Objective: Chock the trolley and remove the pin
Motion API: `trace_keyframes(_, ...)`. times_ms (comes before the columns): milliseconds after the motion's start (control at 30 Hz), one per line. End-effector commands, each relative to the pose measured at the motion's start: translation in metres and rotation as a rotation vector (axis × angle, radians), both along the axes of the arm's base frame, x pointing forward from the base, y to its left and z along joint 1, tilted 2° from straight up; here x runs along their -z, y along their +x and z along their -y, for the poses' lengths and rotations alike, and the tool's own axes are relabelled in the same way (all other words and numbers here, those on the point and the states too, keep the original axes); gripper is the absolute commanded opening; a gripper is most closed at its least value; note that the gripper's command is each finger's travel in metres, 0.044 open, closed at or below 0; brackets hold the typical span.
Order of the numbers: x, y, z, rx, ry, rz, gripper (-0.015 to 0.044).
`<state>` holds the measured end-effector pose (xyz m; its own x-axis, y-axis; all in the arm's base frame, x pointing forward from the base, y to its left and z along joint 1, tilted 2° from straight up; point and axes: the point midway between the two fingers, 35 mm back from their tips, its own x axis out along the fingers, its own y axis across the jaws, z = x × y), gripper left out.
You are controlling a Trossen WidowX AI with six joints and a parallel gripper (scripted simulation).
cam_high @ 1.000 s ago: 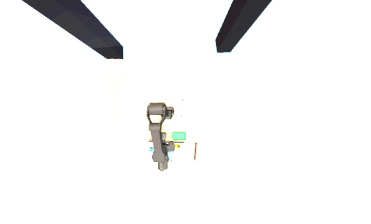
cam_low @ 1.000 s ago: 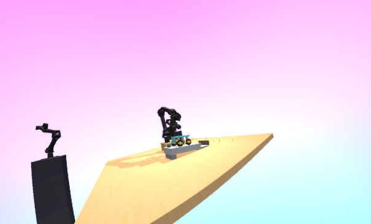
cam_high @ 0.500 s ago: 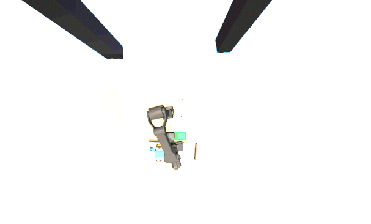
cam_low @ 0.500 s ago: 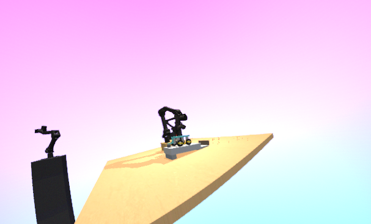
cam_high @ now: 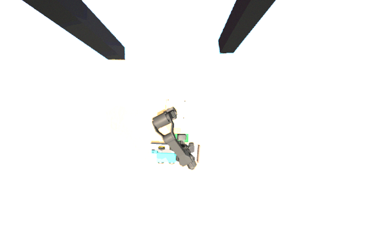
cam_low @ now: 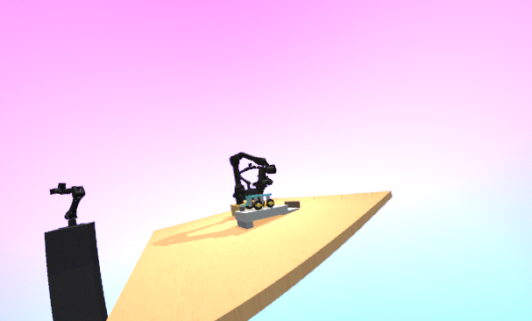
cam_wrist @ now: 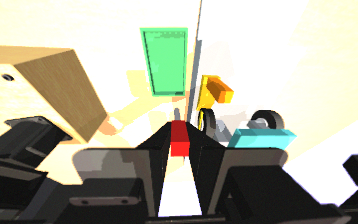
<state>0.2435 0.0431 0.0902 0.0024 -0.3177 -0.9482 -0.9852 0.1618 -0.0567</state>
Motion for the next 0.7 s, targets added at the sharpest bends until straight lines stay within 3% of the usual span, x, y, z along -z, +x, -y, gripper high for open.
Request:
trace_keyframes(0,0.0015,0.0034,-0.0147,0.005,0.005,0.0,0.0)
trace_keyframes(267,0.0025,0.0043,-0.0213,-0.034,0.012,-0.009,0.0)
trace_keyframes(667,0.0023,0.003,-0.0189,-0.393,0.068,-0.083,0.0)
